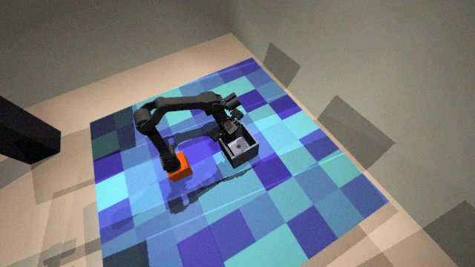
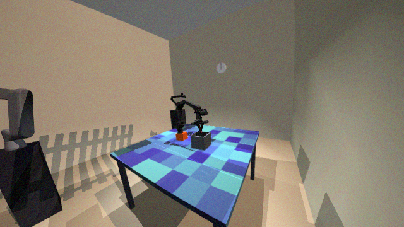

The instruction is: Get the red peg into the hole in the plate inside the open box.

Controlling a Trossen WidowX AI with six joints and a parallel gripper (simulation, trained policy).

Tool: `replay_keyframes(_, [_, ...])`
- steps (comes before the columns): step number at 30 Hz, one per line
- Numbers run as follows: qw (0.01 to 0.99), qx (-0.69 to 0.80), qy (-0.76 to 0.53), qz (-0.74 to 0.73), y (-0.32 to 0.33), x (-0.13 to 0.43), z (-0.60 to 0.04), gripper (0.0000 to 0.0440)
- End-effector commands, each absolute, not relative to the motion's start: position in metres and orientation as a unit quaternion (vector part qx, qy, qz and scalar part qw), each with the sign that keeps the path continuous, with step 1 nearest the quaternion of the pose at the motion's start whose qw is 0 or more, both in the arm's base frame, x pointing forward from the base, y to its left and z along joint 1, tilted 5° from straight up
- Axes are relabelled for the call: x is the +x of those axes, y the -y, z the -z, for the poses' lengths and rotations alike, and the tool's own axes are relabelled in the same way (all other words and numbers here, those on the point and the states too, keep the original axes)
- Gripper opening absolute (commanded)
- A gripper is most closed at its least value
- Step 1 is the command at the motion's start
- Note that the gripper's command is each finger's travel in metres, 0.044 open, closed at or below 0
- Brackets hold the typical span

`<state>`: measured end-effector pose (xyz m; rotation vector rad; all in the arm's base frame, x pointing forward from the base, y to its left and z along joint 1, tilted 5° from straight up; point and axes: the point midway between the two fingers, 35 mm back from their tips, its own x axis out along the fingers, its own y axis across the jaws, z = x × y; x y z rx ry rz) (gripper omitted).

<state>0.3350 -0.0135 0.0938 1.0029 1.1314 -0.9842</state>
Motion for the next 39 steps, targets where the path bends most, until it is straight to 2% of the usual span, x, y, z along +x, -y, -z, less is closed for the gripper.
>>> replay_keyframes(1, [0.613, 0.434, -0.502, 0.429, 0.019, 0.336, -0.083, 0.0000])
replay_keyframes(29, [0.603, 0.420, -0.538, 0.413, 0.042, 0.348, -0.021, 0.0001])
replay_keyframes(32, [0.602, 0.414, -0.543, 0.413, 0.043, 0.348, -0.016, 0.0026])
replay_keyframes(37, [0.598, 0.405, -0.554, 0.414, 0.043, 0.347, -0.007, 0.0105])
replay_keyframes(39, [0.596, 0.406, -0.558, 0.411, 0.042, 0.347, -0.005, 0.0111])
